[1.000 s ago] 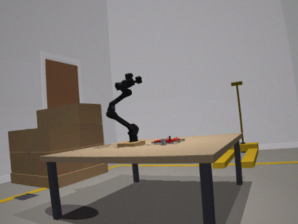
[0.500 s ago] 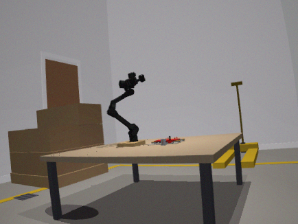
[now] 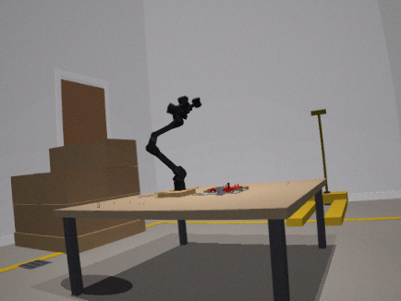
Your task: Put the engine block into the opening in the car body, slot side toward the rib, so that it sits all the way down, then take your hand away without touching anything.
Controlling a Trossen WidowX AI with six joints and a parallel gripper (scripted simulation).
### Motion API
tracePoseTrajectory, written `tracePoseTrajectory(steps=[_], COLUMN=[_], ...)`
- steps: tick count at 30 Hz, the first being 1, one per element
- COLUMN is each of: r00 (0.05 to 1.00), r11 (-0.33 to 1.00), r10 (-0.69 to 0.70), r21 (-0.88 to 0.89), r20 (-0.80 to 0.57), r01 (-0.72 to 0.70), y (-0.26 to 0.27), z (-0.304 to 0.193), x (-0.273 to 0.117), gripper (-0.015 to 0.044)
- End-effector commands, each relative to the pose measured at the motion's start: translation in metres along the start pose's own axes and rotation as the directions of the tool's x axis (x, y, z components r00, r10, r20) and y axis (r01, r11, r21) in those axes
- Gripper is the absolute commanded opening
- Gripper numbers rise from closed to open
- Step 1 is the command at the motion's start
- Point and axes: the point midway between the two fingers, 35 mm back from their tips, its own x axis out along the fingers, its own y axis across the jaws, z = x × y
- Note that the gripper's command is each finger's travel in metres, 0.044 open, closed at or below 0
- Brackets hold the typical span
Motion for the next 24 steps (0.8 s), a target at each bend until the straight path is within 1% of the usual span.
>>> tracePoseTrajectory(steps=[1,9,12,14,24], r00=[1.0,0.999,0.998,0.997,0.994], r11=[0.999,0.996,0.998,0.997,0.992], r10=[0.013,0.037,0.058,0.07,0.111], r21=[0.03,0.078,-0.001,-0.02,0.052], r20=[0.017,0.03,0.033,0.03,0.011], r01=[-0.013,-0.04,-0.058,-0.069,-0.112], y=[0.011,0.032,0.038,0.044,0.07], z=[-0.001,-0.01,-0.017,-0.023,-0.047], x=[0.004,0.013,0.016,0.019,0.036], gripper=[0.044,0.044,0.044,0.044,0.044])
